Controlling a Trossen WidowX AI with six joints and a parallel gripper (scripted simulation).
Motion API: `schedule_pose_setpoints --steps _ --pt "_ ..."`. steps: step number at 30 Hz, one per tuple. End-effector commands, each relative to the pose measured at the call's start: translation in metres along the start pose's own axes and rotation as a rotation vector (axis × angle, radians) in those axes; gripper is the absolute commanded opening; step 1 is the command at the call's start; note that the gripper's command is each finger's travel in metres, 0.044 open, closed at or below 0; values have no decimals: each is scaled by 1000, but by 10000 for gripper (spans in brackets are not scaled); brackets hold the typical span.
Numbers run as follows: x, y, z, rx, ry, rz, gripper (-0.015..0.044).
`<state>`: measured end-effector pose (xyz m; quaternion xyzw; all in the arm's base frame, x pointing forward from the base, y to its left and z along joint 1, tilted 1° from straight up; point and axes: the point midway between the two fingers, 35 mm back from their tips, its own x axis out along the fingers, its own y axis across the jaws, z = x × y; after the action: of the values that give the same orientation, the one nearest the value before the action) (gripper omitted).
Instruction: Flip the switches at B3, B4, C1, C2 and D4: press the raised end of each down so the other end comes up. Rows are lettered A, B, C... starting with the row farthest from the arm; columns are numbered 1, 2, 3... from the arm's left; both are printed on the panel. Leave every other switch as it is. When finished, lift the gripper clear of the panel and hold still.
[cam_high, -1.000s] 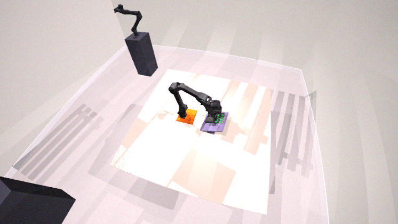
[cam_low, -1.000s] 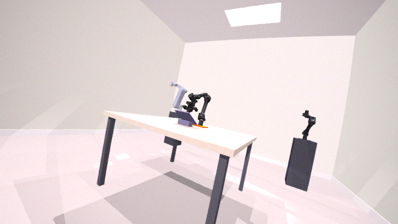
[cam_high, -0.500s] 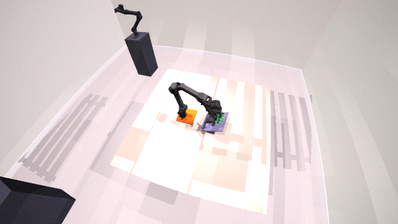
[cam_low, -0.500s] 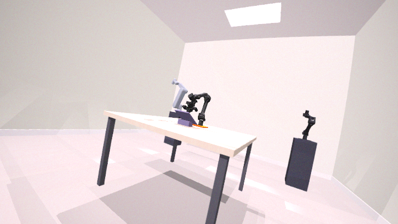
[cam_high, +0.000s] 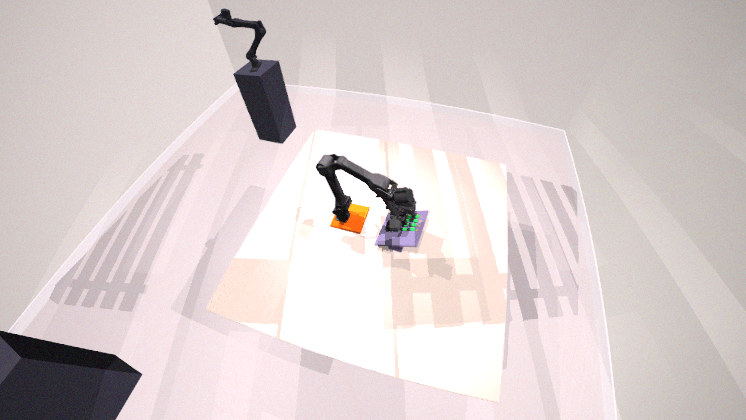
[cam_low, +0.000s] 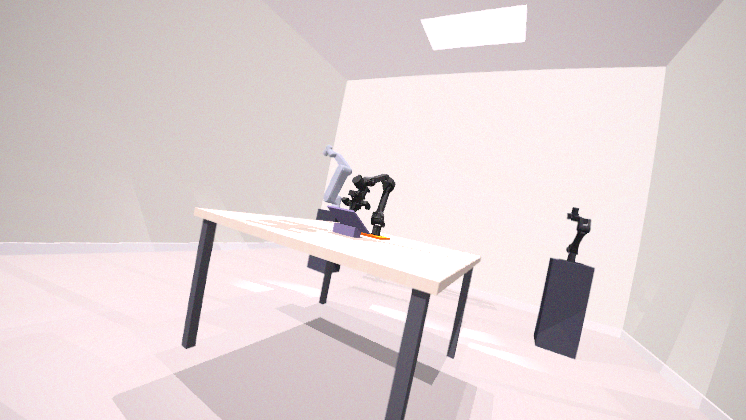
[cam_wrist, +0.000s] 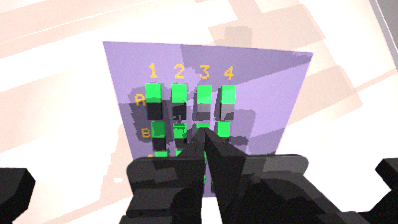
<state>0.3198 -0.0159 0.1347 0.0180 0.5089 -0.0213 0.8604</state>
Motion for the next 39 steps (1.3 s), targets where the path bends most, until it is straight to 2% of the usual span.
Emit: schedule_pose_setpoints --steps 1,22,24,28,33,39 --pt "1 0 -1 -3 1 1 0" --pt "4 0 0 -3 1 1 0" --pt "-7 0 1 -1 -4 0 0" --pt "-58 0 -3 -3 -22 1 0" --pt "-61 -1 -4 -3 -22 1 0" --pt "-60 -24 -22 -4 -21 -1 0"
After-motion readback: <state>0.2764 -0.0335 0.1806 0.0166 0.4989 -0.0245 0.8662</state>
